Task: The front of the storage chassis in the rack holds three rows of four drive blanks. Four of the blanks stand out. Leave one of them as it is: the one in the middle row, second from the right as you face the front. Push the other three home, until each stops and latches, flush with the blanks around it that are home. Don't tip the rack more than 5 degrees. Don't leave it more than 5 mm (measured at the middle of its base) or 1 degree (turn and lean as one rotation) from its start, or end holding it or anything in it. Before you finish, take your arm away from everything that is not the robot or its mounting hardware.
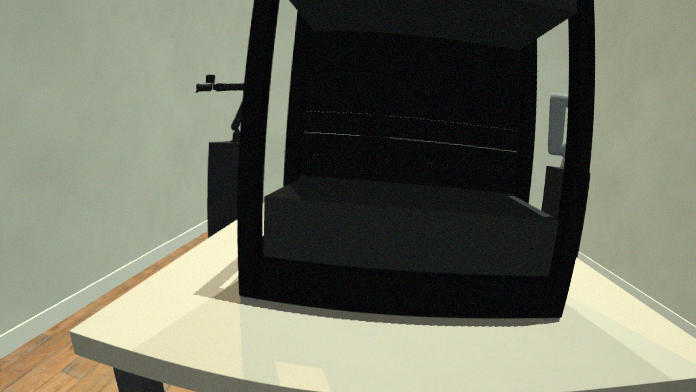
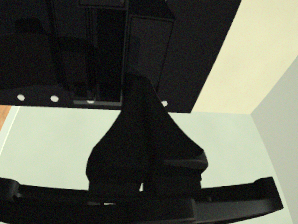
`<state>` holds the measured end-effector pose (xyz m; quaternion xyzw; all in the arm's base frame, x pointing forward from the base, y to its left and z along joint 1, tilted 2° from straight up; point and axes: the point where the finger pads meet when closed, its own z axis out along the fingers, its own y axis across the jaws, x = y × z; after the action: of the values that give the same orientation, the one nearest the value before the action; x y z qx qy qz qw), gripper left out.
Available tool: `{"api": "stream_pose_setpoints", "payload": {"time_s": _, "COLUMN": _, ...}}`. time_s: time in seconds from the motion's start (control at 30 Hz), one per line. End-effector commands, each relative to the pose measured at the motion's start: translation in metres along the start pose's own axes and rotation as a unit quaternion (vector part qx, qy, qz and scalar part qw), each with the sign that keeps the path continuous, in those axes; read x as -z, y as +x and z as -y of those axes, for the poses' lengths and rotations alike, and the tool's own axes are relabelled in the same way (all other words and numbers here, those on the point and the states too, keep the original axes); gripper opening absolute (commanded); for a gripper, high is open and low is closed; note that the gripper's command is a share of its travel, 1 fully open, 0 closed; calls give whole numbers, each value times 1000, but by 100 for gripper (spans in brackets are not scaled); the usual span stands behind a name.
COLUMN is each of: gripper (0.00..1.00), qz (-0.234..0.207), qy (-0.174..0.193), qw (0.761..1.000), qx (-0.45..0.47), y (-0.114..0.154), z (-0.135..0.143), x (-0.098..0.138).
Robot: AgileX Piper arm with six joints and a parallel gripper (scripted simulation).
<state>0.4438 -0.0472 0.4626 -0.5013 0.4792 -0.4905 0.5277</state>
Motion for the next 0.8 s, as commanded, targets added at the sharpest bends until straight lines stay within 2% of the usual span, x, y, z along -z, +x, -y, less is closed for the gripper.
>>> {"api": "stream_pose_setpoints", "payload": {"time_s": 0.0, "gripper": 0, "qz": 0, "qy": 0, "qw": 1000, "qx": 0, "y": 0, "z": 0, "x": -3}}
{"api": "stream_pose_setpoints", "payload": {"time_s": 0.77, "gripper": 0, "qz": 0, "qy": 1, "qw": 1000, "qx": 0, "y": 0, "z": 0, "x": -13}}
